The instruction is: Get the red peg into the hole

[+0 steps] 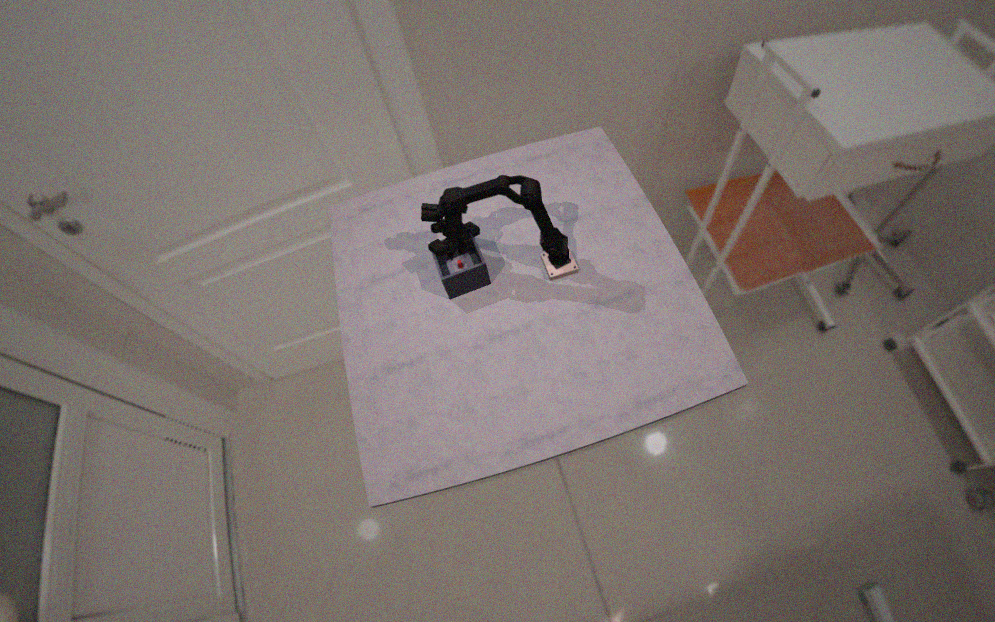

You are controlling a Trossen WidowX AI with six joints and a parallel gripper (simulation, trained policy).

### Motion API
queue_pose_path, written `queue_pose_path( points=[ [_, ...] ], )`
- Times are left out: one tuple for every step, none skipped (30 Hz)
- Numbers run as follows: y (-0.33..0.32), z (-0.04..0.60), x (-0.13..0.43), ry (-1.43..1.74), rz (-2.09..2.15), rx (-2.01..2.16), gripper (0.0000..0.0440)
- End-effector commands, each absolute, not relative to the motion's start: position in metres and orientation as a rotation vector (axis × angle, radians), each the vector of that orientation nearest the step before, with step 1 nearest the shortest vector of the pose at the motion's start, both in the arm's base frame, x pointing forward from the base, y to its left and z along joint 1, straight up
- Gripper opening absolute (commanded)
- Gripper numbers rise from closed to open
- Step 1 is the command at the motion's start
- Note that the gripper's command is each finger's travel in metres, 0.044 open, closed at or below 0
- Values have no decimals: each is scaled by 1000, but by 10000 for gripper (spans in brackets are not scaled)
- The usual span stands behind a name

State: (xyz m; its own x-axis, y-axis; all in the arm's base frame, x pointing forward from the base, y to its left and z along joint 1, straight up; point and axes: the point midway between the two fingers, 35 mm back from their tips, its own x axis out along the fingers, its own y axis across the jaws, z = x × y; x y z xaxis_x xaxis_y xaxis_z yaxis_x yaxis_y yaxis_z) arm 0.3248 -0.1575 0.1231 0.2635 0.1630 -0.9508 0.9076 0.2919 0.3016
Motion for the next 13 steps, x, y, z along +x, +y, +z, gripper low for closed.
queue_pose_path(
  points=[
    [-163,139,332,1166,-665,1174,185],
    [-164,142,334,1157,-656,1174,186],
    [-165,145,335,1148,-647,1173,187],
    [-166,147,337,1139,-637,1172,187],
    [-167,150,338,1131,-628,1171,188],
    [-169,152,340,1124,-619,1170,188],
    [-170,154,341,1116,-610,1169,187],
    [-171,155,343,1109,-601,1167,187],
    [-172,157,344,1103,-593,1166,186],
    [-173,158,345,1097,-585,1164,186],
    [-174,159,346,1092,-577,1163,186],
    [-175,160,348,1087,-569,1161,185],
    [-176,161,349,1082,-561,1160,184]
  ],
)
